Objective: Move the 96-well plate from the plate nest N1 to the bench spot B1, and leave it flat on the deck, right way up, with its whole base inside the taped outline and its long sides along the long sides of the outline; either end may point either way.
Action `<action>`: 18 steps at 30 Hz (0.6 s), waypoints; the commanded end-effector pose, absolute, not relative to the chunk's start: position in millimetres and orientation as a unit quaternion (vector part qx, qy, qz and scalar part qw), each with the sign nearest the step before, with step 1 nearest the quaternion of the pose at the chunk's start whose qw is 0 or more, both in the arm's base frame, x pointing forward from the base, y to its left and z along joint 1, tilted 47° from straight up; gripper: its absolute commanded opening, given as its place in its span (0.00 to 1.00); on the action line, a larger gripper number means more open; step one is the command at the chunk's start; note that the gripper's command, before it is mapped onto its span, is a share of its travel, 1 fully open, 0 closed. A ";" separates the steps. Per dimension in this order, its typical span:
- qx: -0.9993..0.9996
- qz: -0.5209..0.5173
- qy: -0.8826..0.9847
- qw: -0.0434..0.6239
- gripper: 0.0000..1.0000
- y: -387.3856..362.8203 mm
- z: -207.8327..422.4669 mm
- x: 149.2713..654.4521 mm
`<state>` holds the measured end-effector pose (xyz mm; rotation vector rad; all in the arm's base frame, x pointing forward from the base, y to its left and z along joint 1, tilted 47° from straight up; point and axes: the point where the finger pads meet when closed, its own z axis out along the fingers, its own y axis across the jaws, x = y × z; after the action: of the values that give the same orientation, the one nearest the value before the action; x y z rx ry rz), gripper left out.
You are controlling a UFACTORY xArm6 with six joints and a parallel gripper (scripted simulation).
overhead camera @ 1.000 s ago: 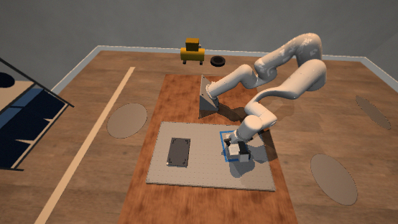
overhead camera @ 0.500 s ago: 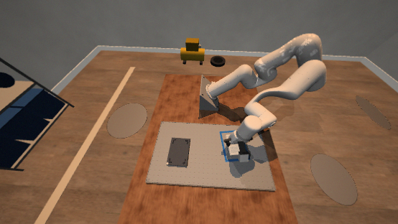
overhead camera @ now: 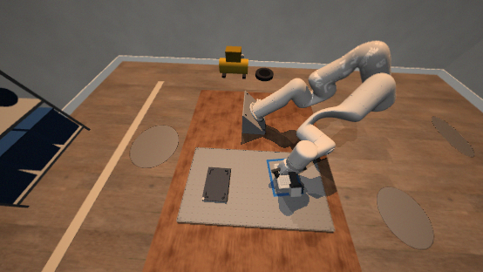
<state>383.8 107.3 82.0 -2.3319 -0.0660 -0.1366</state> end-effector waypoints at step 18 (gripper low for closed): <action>-0.918 -0.055 -0.026 0.391 0.00 109.0 80.5 385.0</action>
<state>384.0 109.2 80.2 -2.3319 -0.0660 -0.1365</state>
